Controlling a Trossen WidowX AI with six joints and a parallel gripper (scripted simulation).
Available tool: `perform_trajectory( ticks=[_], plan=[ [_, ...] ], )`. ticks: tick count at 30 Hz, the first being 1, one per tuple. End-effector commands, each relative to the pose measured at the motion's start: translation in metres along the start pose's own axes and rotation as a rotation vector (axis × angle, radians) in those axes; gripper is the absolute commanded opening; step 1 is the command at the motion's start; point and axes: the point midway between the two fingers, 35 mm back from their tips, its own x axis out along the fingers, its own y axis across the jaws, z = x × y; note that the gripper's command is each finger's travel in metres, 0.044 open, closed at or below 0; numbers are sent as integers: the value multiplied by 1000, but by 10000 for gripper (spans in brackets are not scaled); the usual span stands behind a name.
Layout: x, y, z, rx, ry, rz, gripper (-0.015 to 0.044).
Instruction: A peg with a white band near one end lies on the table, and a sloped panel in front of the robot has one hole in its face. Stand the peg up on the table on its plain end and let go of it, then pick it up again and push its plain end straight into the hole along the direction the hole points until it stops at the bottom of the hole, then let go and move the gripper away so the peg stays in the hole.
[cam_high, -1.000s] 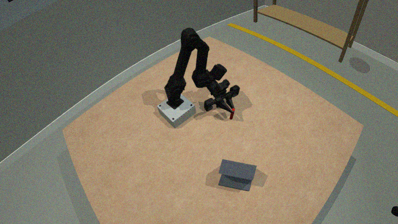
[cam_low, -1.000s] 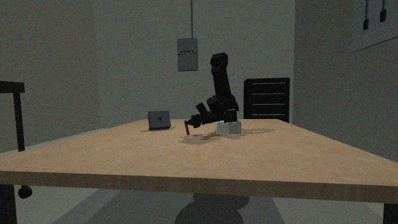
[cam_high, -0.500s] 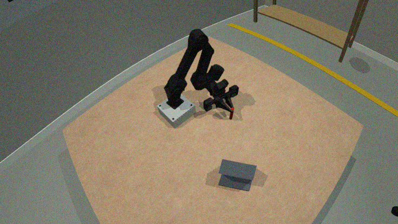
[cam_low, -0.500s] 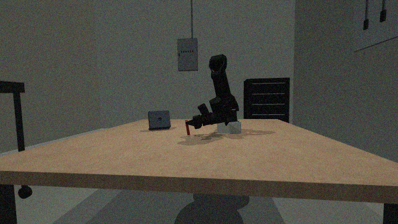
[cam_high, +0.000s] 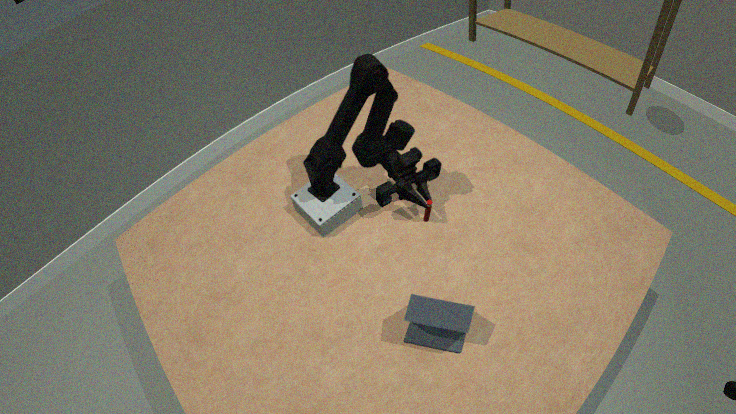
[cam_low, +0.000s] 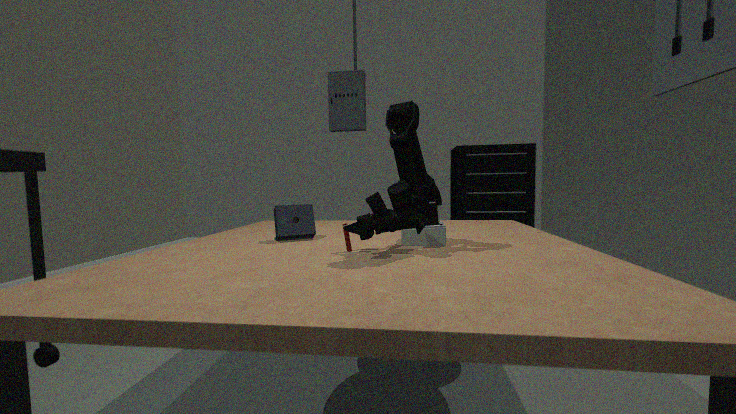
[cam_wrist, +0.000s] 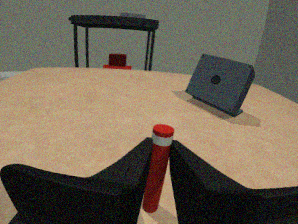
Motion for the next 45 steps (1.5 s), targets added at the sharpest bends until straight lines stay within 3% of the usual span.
perform_trajectory(
  ticks=[1, 45],
  plan=[
    [-1, 0, 0, 0, 0, 0, 49],
    [-9, -2, -2, 5, -5, -16, 49]
  ],
)
